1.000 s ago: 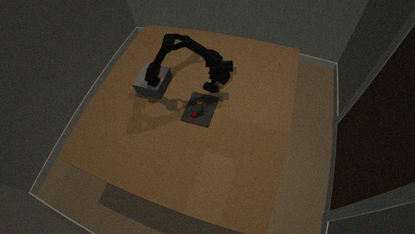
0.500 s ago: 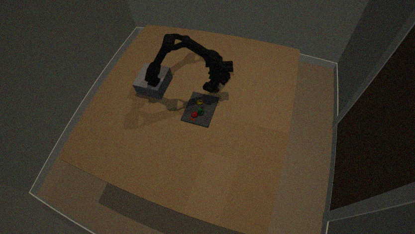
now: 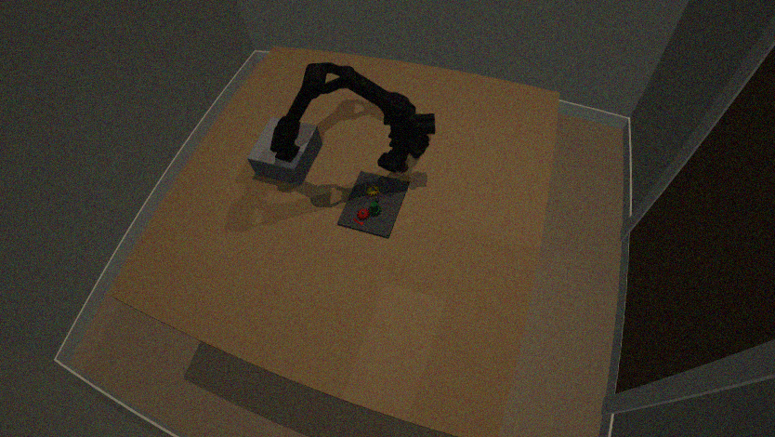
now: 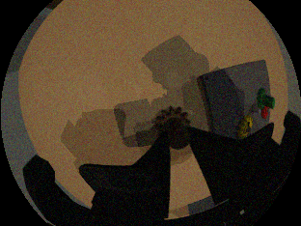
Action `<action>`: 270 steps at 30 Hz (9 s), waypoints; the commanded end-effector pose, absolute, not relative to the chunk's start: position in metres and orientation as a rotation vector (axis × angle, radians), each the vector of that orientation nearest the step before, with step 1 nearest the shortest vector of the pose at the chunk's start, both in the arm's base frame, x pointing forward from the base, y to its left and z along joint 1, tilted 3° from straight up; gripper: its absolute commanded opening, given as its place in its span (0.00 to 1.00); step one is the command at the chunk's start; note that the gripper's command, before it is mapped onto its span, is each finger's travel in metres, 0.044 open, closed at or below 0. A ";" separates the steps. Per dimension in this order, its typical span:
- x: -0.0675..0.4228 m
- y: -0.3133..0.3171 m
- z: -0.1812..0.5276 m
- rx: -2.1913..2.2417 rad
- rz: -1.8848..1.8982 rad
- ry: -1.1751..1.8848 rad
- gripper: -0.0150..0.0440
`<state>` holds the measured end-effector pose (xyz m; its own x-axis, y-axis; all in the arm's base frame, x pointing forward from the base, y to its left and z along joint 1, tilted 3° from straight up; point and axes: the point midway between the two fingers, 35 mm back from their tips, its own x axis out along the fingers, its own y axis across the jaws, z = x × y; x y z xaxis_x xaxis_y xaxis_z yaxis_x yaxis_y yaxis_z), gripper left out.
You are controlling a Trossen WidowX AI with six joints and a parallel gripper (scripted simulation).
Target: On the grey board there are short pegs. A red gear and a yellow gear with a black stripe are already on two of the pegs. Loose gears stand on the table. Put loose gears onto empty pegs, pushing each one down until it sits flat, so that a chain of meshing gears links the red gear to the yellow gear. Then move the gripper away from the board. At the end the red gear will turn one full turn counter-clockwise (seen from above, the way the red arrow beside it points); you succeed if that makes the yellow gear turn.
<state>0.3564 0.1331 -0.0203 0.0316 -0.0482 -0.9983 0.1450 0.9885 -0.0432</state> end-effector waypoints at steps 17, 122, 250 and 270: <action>0.367 0.140 0.040 0.085 -0.145 1.515 0.25; 0.330 -0.017 0.040 0.074 -0.155 1.516 0.25; 0.331 -0.020 -0.008 0.967 -0.994 1.261 0.25; 0.331 -0.020 -0.009 0.946 -0.974 1.271 0.25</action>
